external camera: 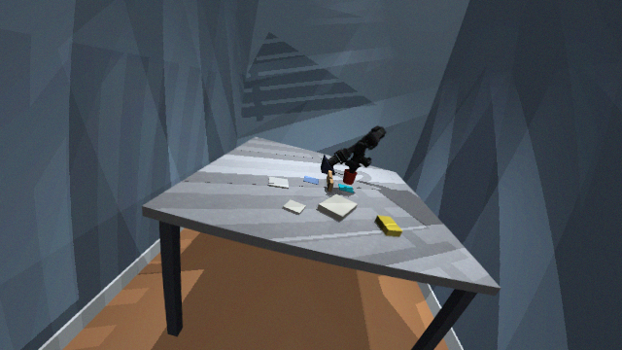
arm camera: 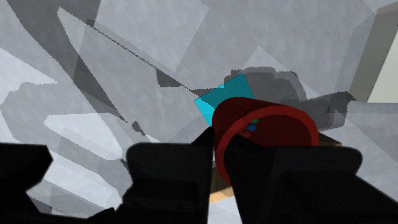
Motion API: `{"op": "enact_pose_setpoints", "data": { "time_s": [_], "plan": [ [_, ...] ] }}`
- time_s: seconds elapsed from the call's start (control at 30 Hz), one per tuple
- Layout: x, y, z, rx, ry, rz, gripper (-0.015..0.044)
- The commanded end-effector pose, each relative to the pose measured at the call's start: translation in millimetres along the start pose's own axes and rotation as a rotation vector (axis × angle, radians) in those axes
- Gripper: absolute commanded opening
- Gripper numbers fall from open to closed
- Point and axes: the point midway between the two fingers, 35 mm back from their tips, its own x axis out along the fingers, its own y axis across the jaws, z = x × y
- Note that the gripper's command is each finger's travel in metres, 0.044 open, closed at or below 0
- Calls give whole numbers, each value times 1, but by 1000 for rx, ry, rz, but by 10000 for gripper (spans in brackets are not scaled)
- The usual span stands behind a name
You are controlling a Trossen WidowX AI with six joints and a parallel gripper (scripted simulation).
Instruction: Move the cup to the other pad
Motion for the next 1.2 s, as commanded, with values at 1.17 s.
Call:
{"op": "enact_pose_setpoints", "data": {
  "time_s": [1.17],
  "plan": [
    [29,2,1,-1,-3,1,0]
  ]
}}
